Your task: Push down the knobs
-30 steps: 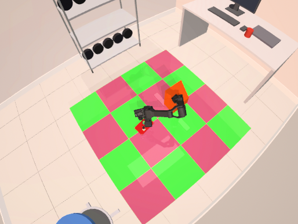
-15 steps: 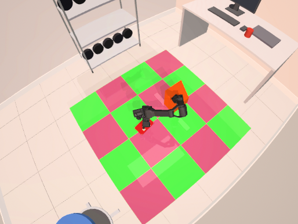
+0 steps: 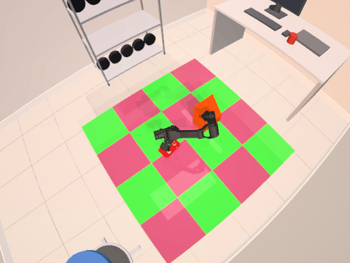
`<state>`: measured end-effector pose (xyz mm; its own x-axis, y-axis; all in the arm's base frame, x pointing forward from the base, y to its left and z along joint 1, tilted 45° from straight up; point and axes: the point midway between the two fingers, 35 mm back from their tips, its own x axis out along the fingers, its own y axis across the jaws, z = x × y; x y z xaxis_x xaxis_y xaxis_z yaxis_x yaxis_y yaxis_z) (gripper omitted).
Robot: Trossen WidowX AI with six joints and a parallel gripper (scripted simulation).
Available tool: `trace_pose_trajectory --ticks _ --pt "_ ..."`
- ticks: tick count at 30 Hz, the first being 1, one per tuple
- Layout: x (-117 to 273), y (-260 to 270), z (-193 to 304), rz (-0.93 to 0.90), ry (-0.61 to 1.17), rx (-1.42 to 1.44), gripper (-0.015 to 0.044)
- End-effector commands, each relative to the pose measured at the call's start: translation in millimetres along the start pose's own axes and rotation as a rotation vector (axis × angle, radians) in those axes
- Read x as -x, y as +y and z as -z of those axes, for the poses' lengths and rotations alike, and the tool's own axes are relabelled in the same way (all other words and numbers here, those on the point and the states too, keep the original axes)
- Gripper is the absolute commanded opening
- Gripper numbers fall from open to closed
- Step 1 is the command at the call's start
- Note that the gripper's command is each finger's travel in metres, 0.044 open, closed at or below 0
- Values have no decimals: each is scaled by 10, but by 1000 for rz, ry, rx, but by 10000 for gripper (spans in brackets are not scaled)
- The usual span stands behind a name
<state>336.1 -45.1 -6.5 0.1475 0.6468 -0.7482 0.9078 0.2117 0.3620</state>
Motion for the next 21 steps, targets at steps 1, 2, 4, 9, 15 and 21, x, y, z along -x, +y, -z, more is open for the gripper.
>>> trace_pose_trajectory --ticks 1,2,4,9,15,21 --pt "23 60 4 2 14 -151 0" --pt "30 74 5 3 16 -186 0" --pt "45 101 7 6 20 -255 0" --pt "83 169 14 12 30 -427 0" --pt "128 249 25 23 41 -634 0" --pt "174 327 39 36 50 -841 0"
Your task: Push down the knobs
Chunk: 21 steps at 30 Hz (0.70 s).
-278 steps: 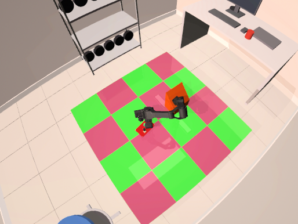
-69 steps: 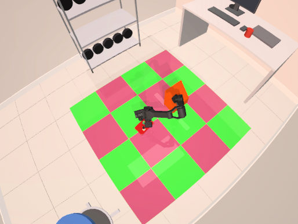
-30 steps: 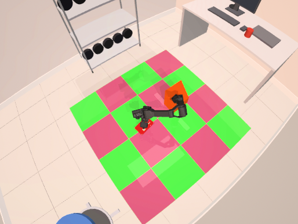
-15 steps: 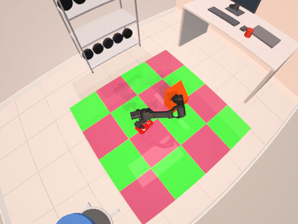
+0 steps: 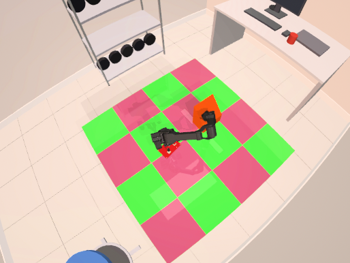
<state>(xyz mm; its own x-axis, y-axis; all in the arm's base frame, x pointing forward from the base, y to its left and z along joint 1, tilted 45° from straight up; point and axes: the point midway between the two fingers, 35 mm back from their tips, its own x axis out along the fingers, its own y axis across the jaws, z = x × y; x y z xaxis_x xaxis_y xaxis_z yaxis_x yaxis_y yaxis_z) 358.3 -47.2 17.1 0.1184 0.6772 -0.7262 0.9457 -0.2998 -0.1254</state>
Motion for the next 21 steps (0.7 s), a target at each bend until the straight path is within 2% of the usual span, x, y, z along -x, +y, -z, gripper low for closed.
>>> trace_pose_trajectory --ticks 1,9,16,21 --pt "25 34 48 11 10 -153 0" --pt "81 87 128 27 15 -406 0" --pt "83 88 130 28 15 -412 0" --pt "-118 83 135 28 16 -412 0"
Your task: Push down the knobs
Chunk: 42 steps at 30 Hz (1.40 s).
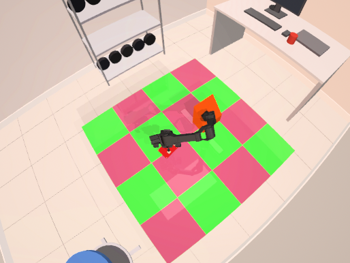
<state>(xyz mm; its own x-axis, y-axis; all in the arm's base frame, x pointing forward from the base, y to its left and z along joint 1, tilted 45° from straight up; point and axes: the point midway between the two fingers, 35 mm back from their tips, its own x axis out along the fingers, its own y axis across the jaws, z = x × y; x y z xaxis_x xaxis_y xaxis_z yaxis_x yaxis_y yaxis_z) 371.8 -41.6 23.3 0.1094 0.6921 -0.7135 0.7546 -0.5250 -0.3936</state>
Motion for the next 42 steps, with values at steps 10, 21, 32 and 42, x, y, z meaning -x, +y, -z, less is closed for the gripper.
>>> trace_pose_trajectory --ticks 10,21,32,42 --pt "-179 -22 5 11 1 -10 0" --pt "-321 -26 6 11 2 -10 0" --pt "-317 -26 6 11 2 -10 0" --pt "-344 -27 6 11 2 -10 0"
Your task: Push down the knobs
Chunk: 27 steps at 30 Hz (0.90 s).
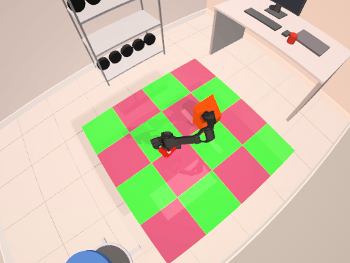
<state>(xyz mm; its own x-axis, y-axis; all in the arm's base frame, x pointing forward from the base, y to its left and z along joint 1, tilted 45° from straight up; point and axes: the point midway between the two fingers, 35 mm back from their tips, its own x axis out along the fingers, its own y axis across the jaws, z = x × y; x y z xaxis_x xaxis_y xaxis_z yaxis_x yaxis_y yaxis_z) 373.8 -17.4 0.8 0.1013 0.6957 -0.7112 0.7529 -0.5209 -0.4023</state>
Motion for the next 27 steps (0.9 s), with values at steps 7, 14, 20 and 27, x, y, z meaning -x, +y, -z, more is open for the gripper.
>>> trace_pose_trajectory --ticks 7,14,20,27 --pt "-32 -3 5 2 4 -6 0" --pt "-40 -3 5 2 4 -6 0" --pt "-32 -3 5 2 4 -6 0" --pt "-32 -3 5 2 4 -6 0"
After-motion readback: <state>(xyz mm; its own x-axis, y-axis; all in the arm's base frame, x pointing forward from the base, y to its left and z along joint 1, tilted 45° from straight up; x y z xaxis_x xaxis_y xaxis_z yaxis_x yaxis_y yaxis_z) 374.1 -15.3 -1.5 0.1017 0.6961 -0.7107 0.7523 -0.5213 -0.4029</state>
